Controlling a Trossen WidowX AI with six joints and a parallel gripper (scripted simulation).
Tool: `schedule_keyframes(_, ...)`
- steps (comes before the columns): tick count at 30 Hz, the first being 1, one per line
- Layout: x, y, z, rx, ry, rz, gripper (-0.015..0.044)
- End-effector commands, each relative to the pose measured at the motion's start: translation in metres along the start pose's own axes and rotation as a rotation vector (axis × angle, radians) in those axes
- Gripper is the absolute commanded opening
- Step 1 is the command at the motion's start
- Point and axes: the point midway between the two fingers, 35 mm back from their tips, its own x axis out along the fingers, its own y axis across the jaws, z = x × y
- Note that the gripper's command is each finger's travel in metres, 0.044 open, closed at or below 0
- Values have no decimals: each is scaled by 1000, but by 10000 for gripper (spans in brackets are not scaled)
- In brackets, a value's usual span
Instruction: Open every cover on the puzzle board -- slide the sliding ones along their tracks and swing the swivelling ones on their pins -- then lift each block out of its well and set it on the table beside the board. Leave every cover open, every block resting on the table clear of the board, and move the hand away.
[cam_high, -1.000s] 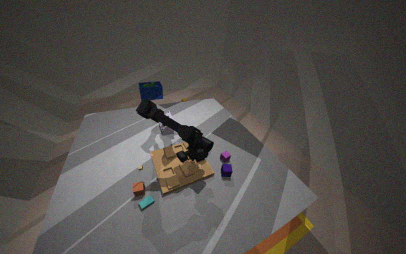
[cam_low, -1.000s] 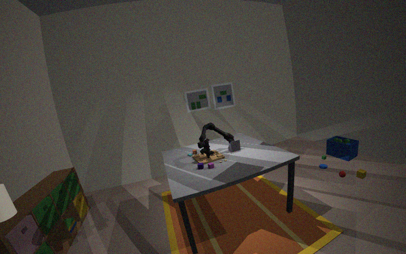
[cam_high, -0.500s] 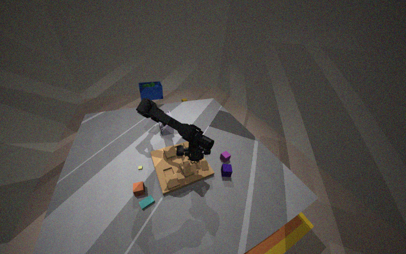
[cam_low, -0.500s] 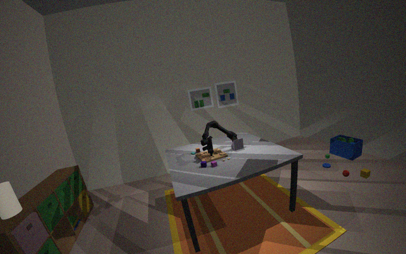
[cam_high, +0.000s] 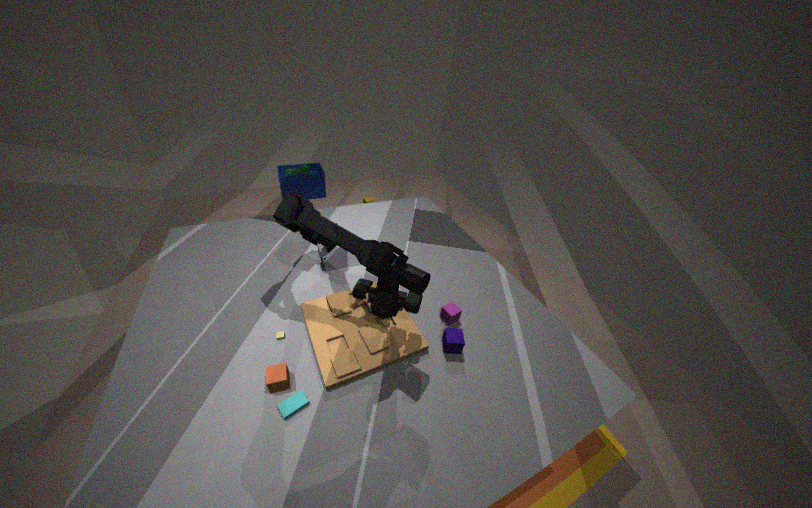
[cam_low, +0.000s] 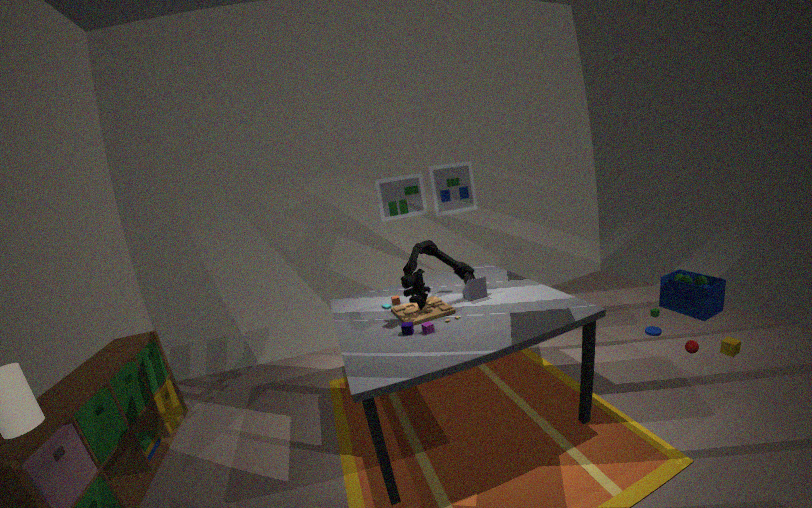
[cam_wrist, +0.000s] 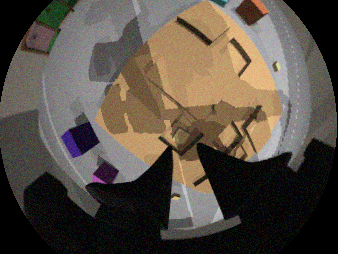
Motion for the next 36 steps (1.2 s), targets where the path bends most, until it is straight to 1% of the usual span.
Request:
schedule_keyframes(1, -5, 1, 0, 95, 3, 3, 144)
schedule_keyframes(20, -31, 0, 0, 605, 5, 1, 144)
schedule_keyframes(27, -29, 0, 0, 623, 5, 1, 144)
schedule_keyframes(36, -6, 0, 0, 623, 5, 1, 144)
